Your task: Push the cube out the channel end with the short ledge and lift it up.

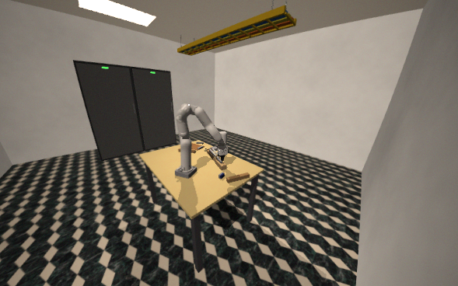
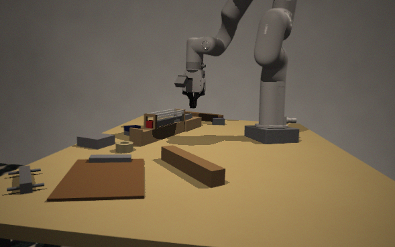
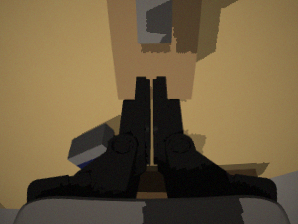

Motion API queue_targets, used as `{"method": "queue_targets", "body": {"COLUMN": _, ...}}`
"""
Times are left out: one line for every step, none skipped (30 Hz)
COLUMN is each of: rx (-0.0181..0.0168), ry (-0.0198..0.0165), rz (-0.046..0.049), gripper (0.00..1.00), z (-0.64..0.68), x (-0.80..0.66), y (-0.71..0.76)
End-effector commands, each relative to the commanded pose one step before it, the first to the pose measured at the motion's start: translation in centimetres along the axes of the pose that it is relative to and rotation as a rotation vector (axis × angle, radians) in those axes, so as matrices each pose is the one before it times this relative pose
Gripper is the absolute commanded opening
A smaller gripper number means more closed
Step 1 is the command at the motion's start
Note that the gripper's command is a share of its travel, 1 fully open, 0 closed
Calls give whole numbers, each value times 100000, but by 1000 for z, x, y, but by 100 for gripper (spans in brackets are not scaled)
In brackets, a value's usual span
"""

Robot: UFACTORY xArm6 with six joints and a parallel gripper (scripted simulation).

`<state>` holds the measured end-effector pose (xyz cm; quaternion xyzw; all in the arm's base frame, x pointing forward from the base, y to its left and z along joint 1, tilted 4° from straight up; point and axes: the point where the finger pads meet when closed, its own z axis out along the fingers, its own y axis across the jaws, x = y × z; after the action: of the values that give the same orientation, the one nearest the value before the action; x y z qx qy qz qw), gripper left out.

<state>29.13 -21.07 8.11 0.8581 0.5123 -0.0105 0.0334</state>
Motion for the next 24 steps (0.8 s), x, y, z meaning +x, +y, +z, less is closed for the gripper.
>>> {"method": "queue_targets", "body": {"rx": -487, "ry": 12, "rz": 21, "gripper": 0, "z": 1460, "x": -109, "y": 371}}
{"method": "queue_targets", "body": {"rx": 0, "ry": 0, "rz": 0, "gripper": 0, "z": 3, "x": 0, "y": 0}}
{"method": "queue_targets", "body": {"rx": 0, "ry": 0, "rz": 0, "gripper": 0, "z": 21, "x": 0, "y": 0}}
{"method": "queue_targets", "body": {"rx": 0, "ry": 0, "rz": 0, "gripper": 0, "z": 52, "x": 0, "y": 0}}
{"method": "queue_targets", "body": {"rx": 0, "ry": 0, "rz": 0, "gripper": 0, "z": 89, "x": 0, "y": 0}}
{"method": "queue_targets", "body": {"rx": 0, "ry": 0, "rz": 0, "gripper": 0, "z": 128, "x": 0, "y": 0}}
{"method": "queue_targets", "body": {"rx": 0, "ry": 0, "rz": 0, "gripper": 0, "z": 166, "x": 0, "y": 0}}
{"method": "queue_targets", "body": {"rx": 0, "ry": -1, "rz": 0, "gripper": 0, "z": 199, "x": 0, "y": 0}}
{"method": "queue_targets", "body": {"rx": 0, "ry": 0, "rz": 0, "gripper": 0, "z": 224, "x": 0, "y": 0}}
{"method": "queue_targets", "body": {"rx": 0, "ry": 0, "rz": 0, "gripper": 0, "z": 0, "x": 0, "y": 0}}
{"method": "queue_targets", "body": {"rx": 0, "ry": 0, "rz": 0, "gripper": 0, "z": 0, "x": 0, "y": 0}}
{"method": "queue_targets", "body": {"rx": 0, "ry": 0, "rz": 0, "gripper": 0, "z": 240, "x": 0, "y": 0}}
{"method": "queue_targets", "body": {"rx": 0, "ry": 0, "rz": 0, "gripper": 0, "z": 246, "x": 0, "y": 0}}
{"method": "queue_targets", "body": {"rx": 0, "ry": 0, "rz": 0, "gripper": 0, "z": 241, "x": 0, "y": 0}}
{"method": "queue_targets", "body": {"rx": 0, "ry": -1, "rz": 0, "gripper": 0, "z": 225, "x": 0, "y": 0}}
{"method": "queue_targets", "body": {"rx": 0, "ry": 1, "rz": 0, "gripper": 0, "z": 200, "x": 0, "y": 0}}
{"method": "queue_targets", "body": {"rx": 0, "ry": -1, "rz": 0, "gripper": 0, "z": 168, "x": 0, "y": 0}}
{"method": "queue_targets", "body": {"rx": 0, "ry": 0, "rz": 0, "gripper": 0, "z": 130, "x": 0, "y": 0}}
{"method": "queue_targets", "body": {"rx": 0, "ry": 0, "rz": 0, "gripper": 0, "z": 90, "x": 0, "y": 0}}
{"method": "queue_targets", "body": {"rx": 0, "ry": 0, "rz": 0, "gripper": 0, "z": 52, "x": 0, "y": 0}}
{"method": "queue_targets", "body": {"rx": 0, "ry": 0, "rz": 0, "gripper": 0, "z": 22, "x": 0, "y": 0}}
{"method": "queue_targets", "body": {"rx": 0, "ry": 0, "rz": 0, "gripper": 0, "z": 3, "x": 0, "y": 0}}
{"method": "queue_targets", "body": {"rx": 0, "ry": 0, "rz": 0, "gripper": 0, "z": 0, "x": 100, "y": 0}}
{"method": "queue_targets", "body": {"rx": 0, "ry": 0, "rz": 0, "gripper": 0, "z": 0, "x": 100, "y": 0}}
